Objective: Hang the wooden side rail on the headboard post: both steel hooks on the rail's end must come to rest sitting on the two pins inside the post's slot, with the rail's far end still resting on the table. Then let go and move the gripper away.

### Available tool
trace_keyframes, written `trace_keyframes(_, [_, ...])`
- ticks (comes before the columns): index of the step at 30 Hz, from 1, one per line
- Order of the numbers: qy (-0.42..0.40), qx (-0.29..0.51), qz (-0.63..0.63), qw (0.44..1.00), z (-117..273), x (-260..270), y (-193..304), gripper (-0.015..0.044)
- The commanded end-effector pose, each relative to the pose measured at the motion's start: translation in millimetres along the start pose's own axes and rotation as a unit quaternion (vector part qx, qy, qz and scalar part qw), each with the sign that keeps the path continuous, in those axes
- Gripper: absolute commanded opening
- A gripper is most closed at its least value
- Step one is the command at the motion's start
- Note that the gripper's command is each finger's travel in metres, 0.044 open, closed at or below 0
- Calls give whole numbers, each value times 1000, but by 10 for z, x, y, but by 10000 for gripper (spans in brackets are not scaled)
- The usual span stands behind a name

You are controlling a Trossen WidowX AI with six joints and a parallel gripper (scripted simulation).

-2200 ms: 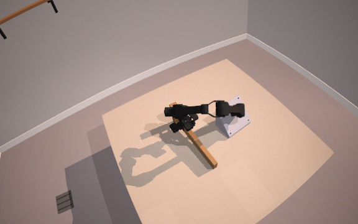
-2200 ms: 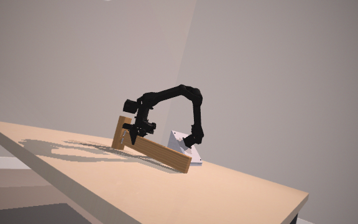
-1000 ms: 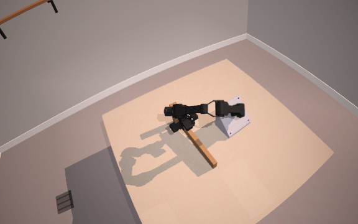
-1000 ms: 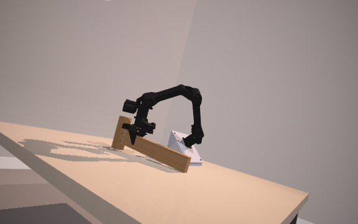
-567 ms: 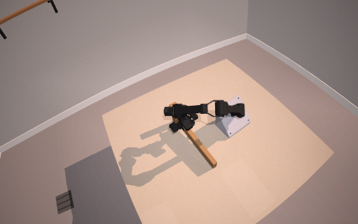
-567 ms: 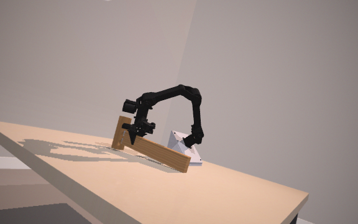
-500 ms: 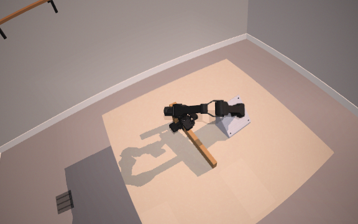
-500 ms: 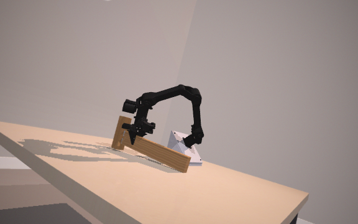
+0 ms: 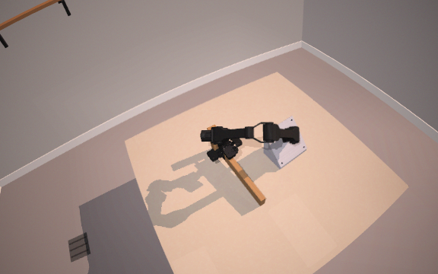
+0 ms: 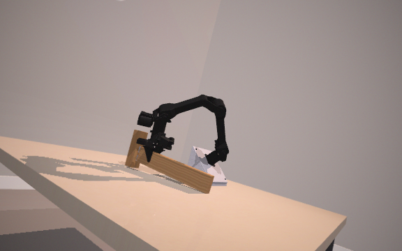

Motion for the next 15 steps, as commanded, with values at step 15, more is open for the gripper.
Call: trace_keyframes(15, [9, 3, 1, 1000, 68, -28, 48, 0])
Point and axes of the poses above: the point midway between the two fingers, 35 mm back from their tips, its own z axis back along the fingers, its own x axis across the jaws, y = z × x, the point moved 7 cm from there along z, back along the fingers, and after that the axes turned 11 degrees about -z, right-handed, at the moved point
